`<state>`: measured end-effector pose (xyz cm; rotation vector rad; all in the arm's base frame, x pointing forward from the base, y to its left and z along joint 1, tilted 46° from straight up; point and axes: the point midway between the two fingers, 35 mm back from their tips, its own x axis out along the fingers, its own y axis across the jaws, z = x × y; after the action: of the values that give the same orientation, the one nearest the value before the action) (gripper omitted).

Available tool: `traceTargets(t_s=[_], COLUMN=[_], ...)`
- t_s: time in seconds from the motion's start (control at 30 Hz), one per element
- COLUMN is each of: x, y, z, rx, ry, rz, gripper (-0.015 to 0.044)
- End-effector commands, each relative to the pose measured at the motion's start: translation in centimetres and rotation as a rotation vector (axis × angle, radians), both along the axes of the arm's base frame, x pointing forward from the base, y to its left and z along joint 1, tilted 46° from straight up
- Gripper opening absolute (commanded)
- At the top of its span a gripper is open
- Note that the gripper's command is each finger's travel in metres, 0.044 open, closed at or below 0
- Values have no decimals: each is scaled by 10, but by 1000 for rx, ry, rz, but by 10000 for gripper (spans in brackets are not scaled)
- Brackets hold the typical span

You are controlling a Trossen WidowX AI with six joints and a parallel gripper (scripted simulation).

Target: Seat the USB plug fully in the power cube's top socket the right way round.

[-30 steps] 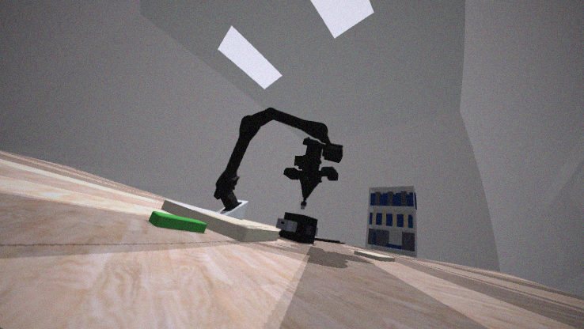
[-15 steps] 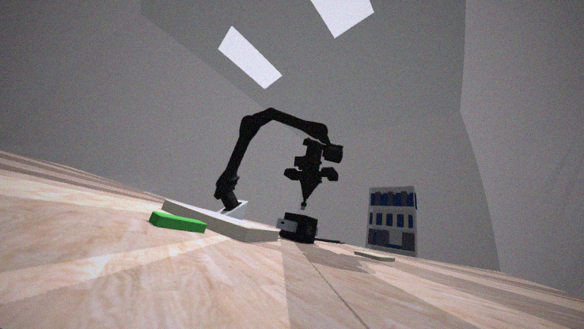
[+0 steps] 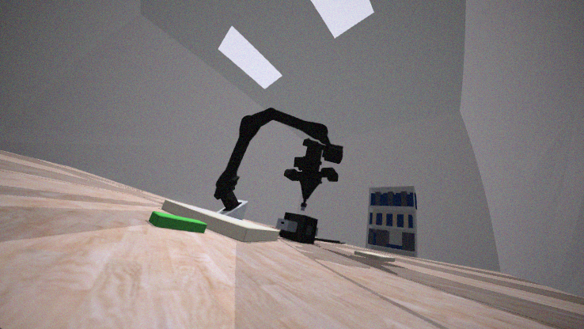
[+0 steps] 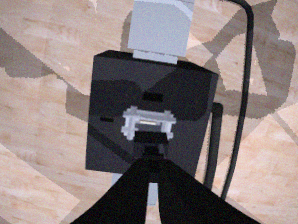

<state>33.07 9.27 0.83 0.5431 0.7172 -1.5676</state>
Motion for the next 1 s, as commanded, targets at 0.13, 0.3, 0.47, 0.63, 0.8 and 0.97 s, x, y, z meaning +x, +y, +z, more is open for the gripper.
traceTargets(t_s=[0.13, 0.3, 0.47, 0.63, 0.8, 0.97], x=[0, 0, -1, -1, -1, -1], y=[0, -1, -1, -1, -1, -2], z=[-1, -2, -2, -3, -4, -4], rx=[2, 2, 2, 2, 2, 2], ry=[-9, -12, -16, -19, -22, -26], rz=[-10, -13, -16, -20, -23, -27], gripper=[0, 0, 0, 0, 0, 0])
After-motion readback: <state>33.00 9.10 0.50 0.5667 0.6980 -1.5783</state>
